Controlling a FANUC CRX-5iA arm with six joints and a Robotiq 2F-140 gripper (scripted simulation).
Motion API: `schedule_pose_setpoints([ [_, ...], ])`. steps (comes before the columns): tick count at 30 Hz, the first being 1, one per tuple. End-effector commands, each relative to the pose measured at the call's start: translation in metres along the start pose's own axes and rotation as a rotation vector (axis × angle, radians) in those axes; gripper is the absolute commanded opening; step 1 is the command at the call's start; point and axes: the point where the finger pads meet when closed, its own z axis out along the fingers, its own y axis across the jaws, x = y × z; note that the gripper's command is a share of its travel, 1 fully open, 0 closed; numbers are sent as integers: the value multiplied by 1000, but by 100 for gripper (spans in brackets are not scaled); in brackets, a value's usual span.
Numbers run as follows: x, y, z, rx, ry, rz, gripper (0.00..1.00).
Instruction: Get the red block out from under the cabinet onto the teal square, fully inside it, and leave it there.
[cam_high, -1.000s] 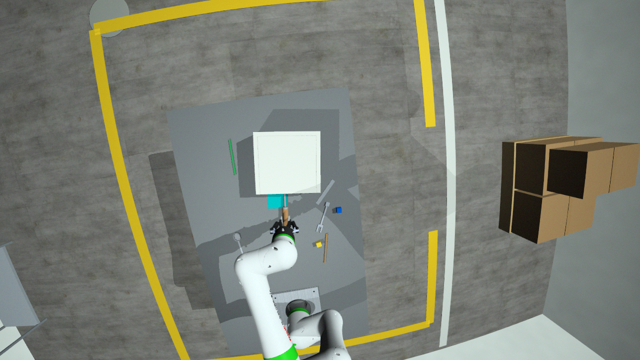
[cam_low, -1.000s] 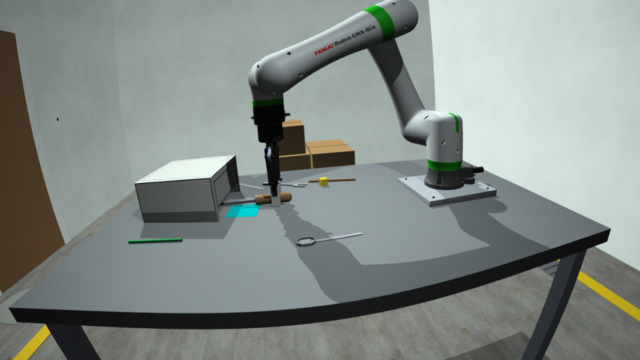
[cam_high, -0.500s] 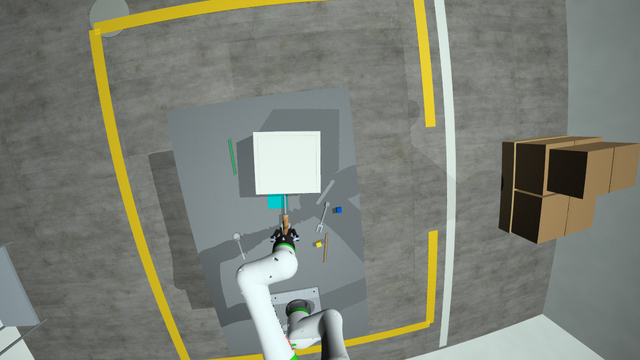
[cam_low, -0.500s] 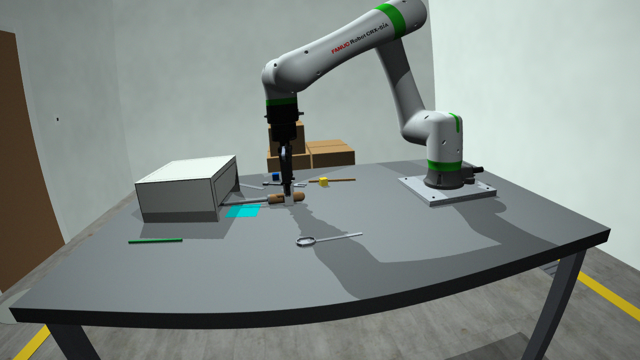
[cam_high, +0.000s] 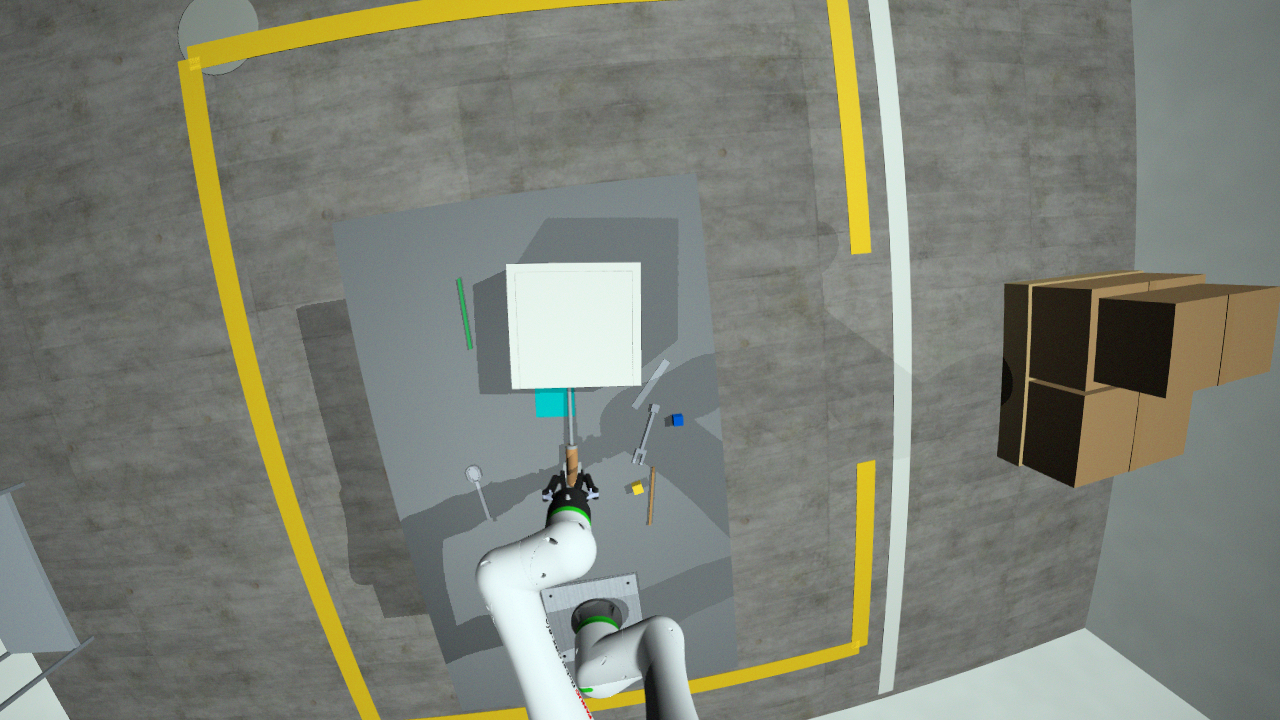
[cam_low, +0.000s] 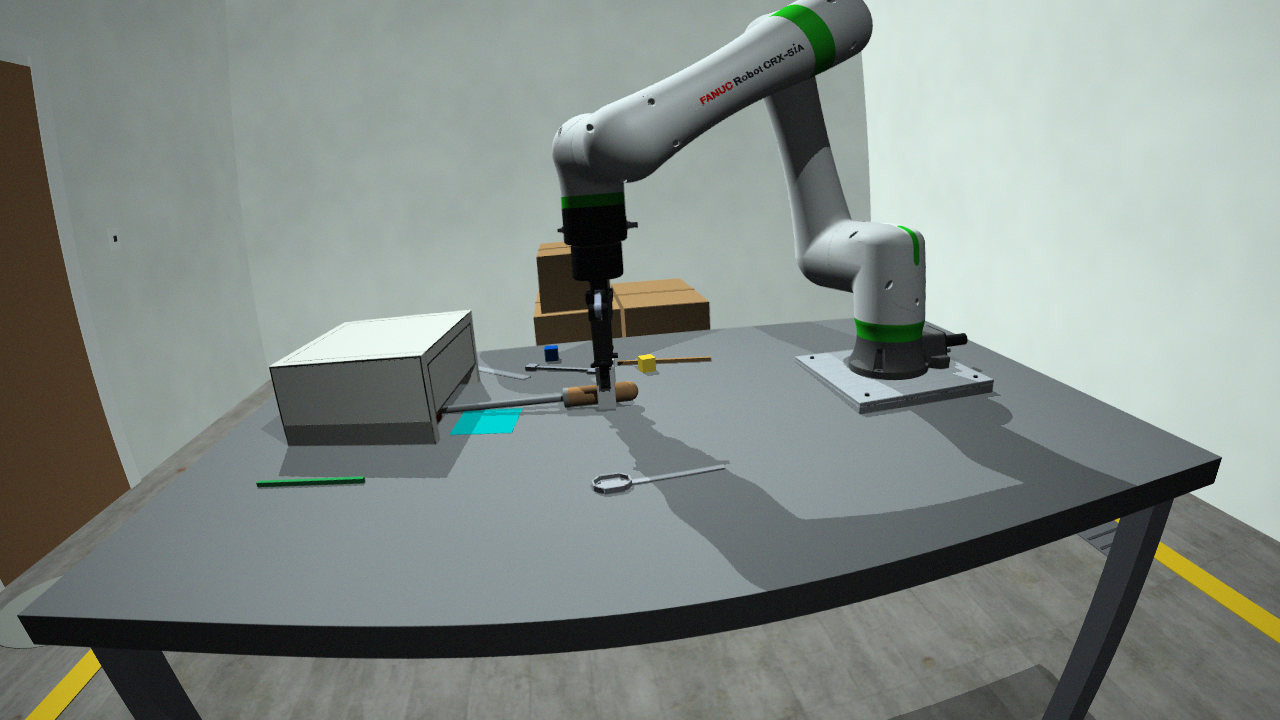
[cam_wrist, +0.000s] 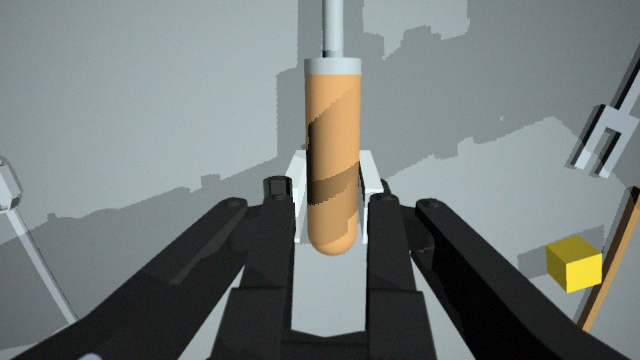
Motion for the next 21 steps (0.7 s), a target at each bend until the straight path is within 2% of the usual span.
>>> schedule_pose_setpoints([
  [1,-5,0,0,0,1,0,0],
  [21,-52,0,0,0,1,0,0],
])
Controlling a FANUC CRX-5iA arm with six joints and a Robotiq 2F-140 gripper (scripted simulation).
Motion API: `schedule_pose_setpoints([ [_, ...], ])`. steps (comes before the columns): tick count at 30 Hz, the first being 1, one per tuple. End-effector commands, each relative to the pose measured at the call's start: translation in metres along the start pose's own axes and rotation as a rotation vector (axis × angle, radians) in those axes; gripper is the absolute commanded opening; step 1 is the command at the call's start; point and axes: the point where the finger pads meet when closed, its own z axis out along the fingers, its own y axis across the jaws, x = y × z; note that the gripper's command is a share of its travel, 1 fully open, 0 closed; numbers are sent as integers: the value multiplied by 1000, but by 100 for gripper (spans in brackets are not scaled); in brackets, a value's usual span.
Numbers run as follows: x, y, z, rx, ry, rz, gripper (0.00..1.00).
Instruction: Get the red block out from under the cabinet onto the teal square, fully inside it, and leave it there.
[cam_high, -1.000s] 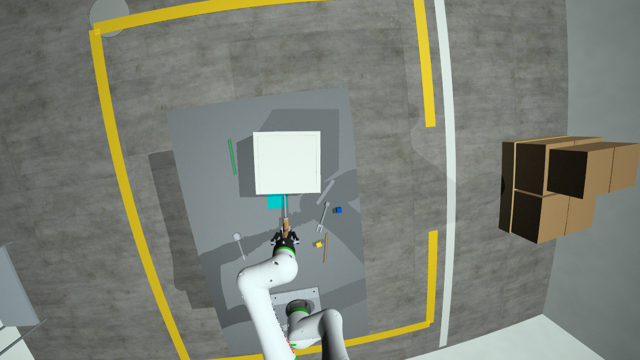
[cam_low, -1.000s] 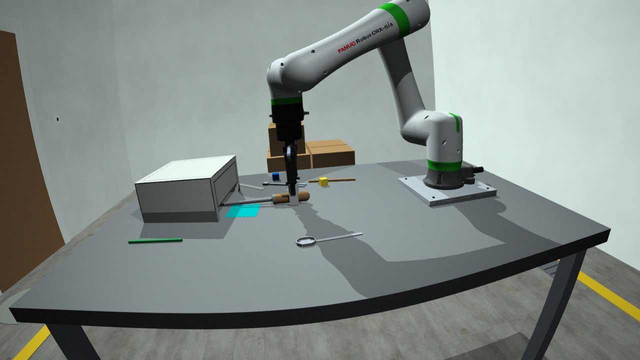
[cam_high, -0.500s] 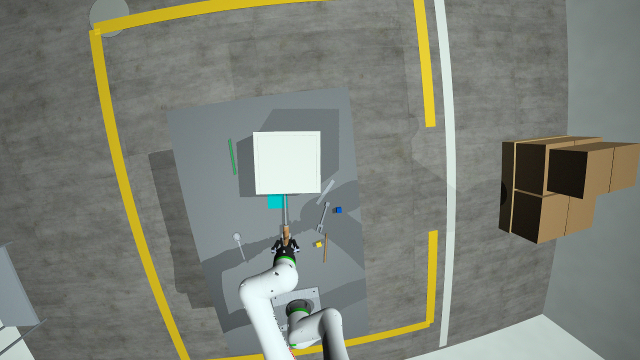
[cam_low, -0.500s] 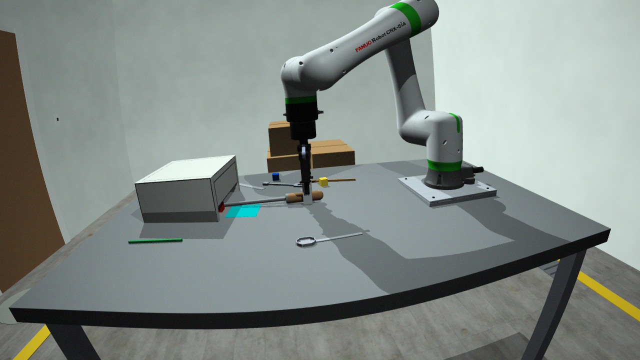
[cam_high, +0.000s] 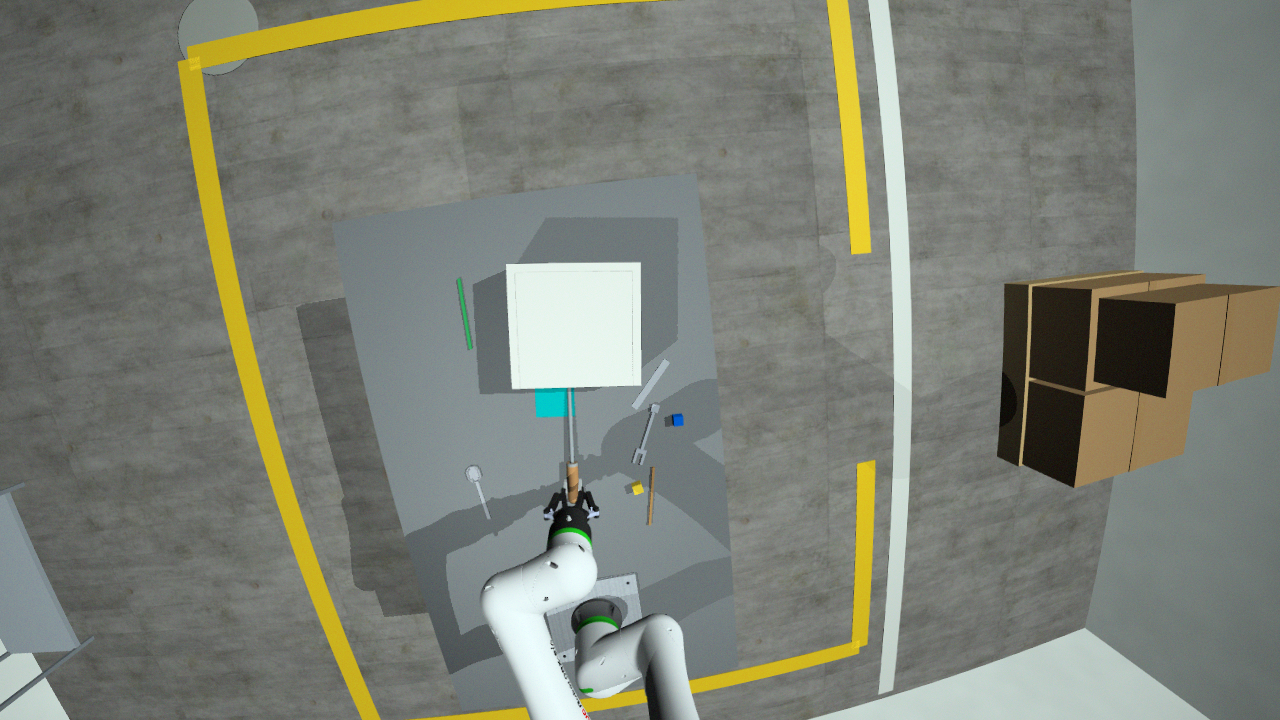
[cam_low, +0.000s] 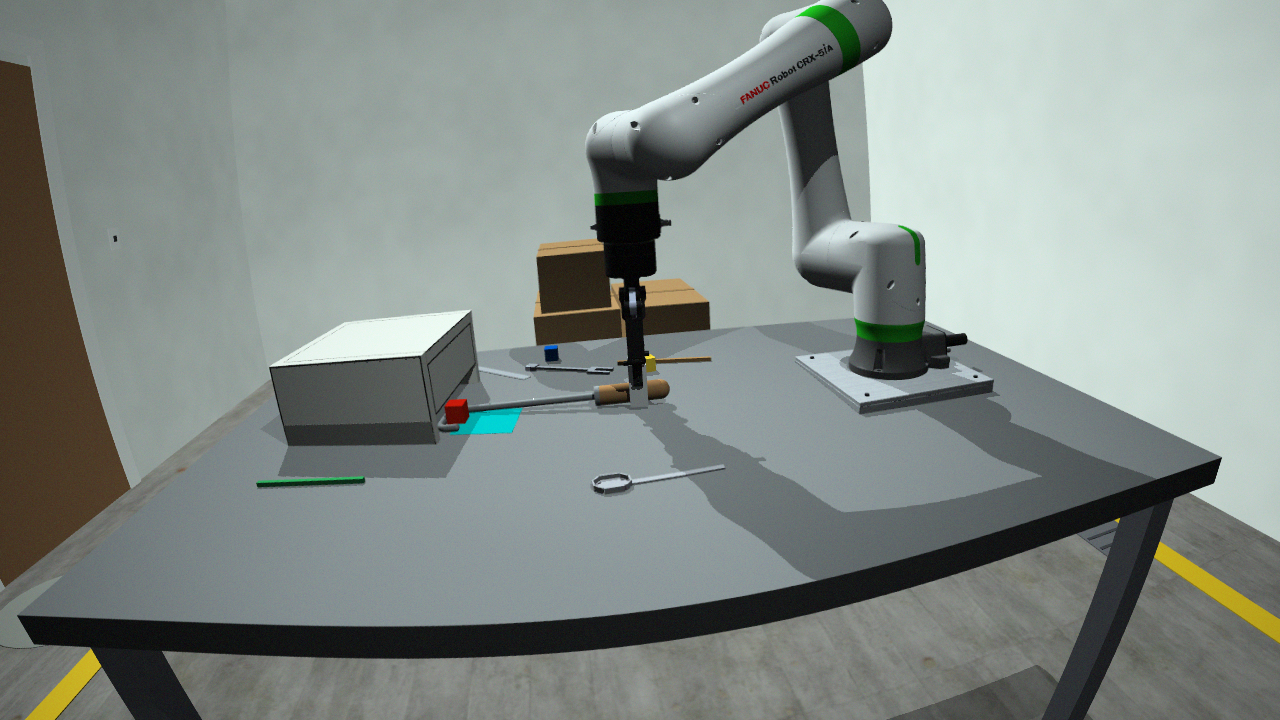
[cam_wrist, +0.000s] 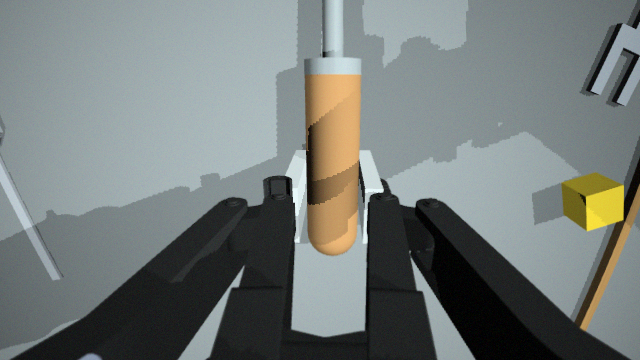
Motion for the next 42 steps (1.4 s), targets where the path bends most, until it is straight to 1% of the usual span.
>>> schedule_pose_setpoints([
  [1,-6,0,0,0,0,0,0],
  [11,-21,0,0,0,0,0,0],
  [20,-28,0,0,0,0,0,0],
  [42,-31,0,0,0,0,0,0],
])
